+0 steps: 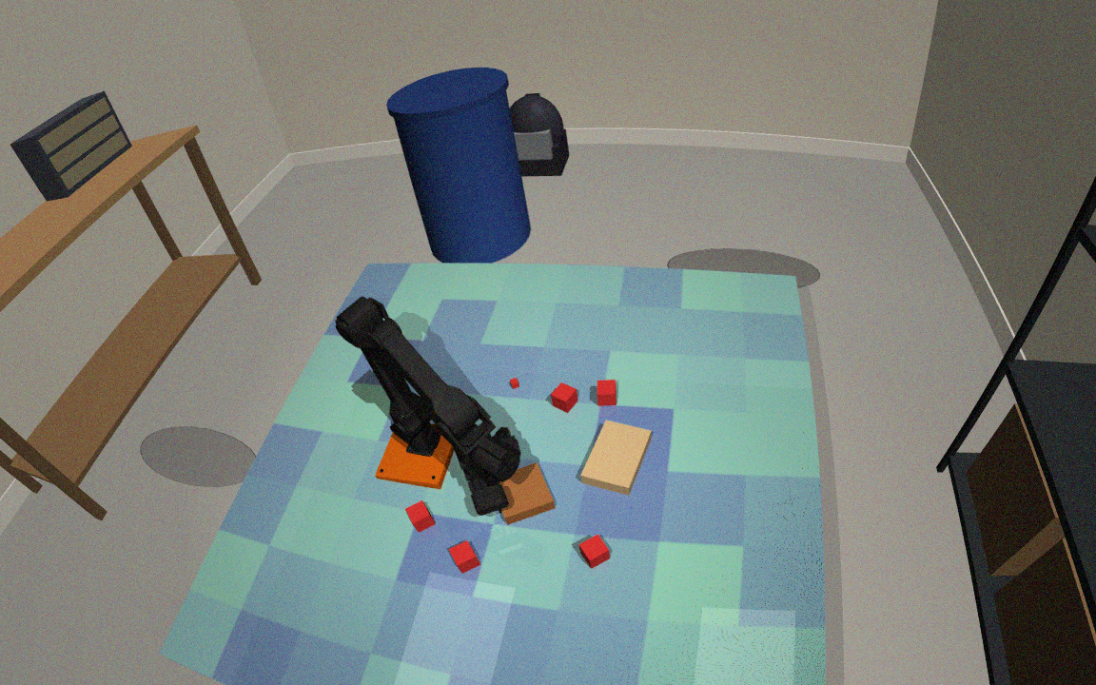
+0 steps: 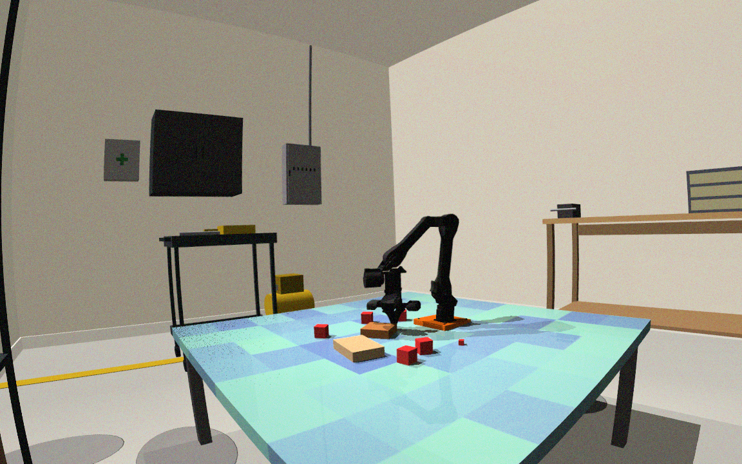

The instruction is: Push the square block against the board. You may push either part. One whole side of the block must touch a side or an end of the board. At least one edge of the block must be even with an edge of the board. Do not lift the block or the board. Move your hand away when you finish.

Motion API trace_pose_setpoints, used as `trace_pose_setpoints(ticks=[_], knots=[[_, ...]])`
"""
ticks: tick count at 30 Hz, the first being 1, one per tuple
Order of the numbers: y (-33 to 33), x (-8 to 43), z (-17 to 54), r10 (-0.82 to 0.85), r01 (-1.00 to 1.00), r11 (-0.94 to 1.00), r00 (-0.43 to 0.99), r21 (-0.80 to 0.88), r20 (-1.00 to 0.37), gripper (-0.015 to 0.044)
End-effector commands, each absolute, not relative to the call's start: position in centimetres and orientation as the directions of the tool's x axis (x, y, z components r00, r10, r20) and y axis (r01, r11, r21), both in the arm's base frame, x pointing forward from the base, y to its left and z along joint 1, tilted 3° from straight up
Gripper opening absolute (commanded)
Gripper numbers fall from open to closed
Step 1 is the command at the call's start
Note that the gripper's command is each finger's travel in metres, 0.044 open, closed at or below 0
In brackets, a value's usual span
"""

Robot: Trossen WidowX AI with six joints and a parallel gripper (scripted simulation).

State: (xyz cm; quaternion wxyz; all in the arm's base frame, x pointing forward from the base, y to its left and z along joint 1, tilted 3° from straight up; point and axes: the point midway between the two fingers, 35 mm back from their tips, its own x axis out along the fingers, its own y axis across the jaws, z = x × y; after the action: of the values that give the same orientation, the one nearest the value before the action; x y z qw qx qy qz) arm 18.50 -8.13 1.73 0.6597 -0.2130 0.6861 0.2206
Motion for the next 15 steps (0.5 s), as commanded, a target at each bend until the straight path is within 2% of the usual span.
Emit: trace_pose_setpoints(ticks=[1, 15], knots=[[-7.9, 19.1, 1.8, -0.004, -0.58, 0.815, -0.035, 0.017, -0.999, 0.0], [-7.0, 20.8, 1.8, -0.003, -0.58, 0.815, -0.033, 0.017, -0.999, 0.0]])
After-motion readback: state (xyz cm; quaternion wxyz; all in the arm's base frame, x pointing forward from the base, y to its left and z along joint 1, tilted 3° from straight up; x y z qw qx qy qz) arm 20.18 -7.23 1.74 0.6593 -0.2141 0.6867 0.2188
